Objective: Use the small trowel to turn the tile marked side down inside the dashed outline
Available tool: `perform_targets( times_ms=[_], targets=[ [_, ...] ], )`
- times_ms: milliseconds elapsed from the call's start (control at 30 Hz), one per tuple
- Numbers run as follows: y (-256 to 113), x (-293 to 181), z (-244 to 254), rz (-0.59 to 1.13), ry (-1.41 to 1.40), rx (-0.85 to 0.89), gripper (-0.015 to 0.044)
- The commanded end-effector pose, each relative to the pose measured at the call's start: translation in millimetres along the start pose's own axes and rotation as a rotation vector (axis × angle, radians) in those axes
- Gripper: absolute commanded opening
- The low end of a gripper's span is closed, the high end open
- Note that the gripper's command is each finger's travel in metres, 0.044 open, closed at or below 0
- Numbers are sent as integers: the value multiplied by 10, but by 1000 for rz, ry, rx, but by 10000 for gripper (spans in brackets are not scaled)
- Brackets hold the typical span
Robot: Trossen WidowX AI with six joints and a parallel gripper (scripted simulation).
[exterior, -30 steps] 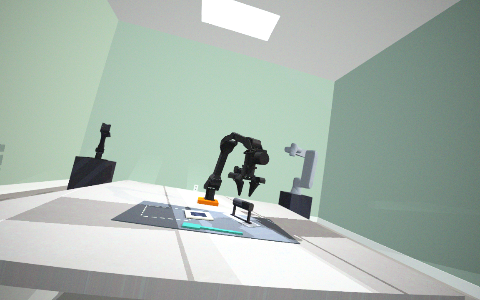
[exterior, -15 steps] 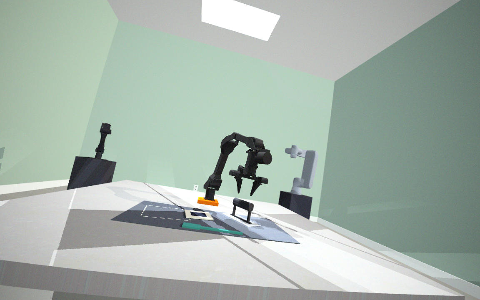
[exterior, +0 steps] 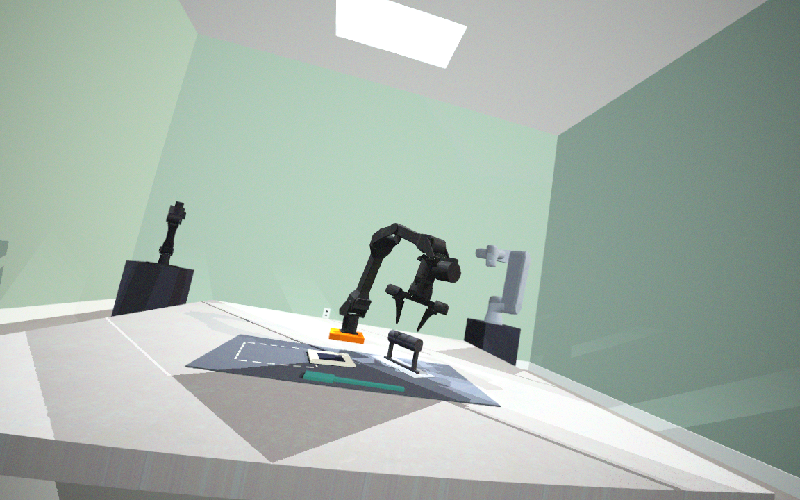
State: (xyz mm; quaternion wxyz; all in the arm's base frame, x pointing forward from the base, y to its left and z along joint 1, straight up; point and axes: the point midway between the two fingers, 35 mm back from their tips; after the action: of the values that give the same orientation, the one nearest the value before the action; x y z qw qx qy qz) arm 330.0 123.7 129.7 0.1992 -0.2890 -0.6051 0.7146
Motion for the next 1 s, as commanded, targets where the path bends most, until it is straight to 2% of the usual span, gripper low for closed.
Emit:
perform_targets(
  times_ms=[0, 400, 967],
  targets=[
    [73, 28, 16, 24, 114, 35, 300],
    [134, 123, 19, 144, 501, 71, 300],
    [211, 283, -44, 327, 1035, 2, 300]
  ],
)
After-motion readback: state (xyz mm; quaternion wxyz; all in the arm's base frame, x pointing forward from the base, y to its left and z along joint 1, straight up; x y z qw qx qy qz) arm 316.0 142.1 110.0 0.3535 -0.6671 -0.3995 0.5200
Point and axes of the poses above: the point midway between the two fingers, 35 mm back from their tips, its own y axis out along the fingers, its own z axis across the jaws, x = y × z, and after that the axes turned 14 degrees about y, right-handed
